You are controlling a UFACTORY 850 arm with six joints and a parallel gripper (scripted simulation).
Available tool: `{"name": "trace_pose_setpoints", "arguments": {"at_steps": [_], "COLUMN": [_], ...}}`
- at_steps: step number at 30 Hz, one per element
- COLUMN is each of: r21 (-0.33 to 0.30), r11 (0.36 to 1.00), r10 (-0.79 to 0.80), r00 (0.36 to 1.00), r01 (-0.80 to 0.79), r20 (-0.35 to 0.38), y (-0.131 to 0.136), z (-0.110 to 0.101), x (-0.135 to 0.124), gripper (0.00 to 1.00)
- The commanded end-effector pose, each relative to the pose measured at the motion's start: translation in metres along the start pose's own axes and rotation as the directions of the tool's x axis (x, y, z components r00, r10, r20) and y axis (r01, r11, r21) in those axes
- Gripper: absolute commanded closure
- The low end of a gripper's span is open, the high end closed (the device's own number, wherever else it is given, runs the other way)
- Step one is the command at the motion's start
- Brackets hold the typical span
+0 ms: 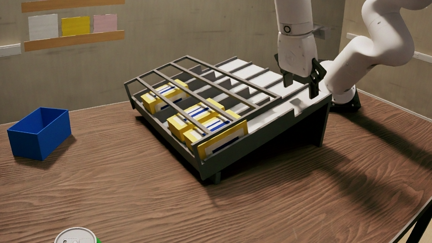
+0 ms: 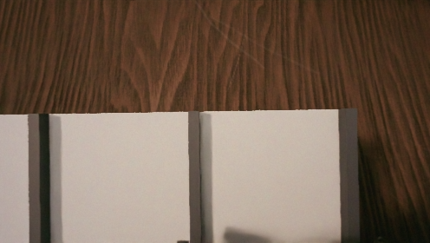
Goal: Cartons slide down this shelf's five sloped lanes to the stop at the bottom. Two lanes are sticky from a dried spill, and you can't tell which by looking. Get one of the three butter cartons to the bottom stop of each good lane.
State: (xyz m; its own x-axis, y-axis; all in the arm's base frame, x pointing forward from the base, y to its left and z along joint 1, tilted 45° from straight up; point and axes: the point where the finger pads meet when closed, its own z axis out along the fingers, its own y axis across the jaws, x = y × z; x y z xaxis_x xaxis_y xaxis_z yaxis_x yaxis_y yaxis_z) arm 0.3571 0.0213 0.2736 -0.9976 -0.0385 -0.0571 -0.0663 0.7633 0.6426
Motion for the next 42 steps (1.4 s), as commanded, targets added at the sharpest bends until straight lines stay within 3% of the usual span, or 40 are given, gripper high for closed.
{"name": "trace_pose_setpoints", "arguments": {"at_steps": [1,34,35,42], "r21": [0.000,0.000,0.000,0.000], "r11": [1.000,1.000,1.000,1.000], "r10": [0.000,0.000,0.000,0.000], "r00": [1.000,1.000,1.000,1.000], "r01": [0.000,0.000,0.000,0.000], "r20": [0.001,0.001,0.001,0.001], "y": [0.000,0.000,0.000,0.000], "z": [0.000,0.000,-0.028,-0.028], "x": [0.000,0.000,0.000,0.000], "gripper": [0.00,0.00,0.00,0.00]}}
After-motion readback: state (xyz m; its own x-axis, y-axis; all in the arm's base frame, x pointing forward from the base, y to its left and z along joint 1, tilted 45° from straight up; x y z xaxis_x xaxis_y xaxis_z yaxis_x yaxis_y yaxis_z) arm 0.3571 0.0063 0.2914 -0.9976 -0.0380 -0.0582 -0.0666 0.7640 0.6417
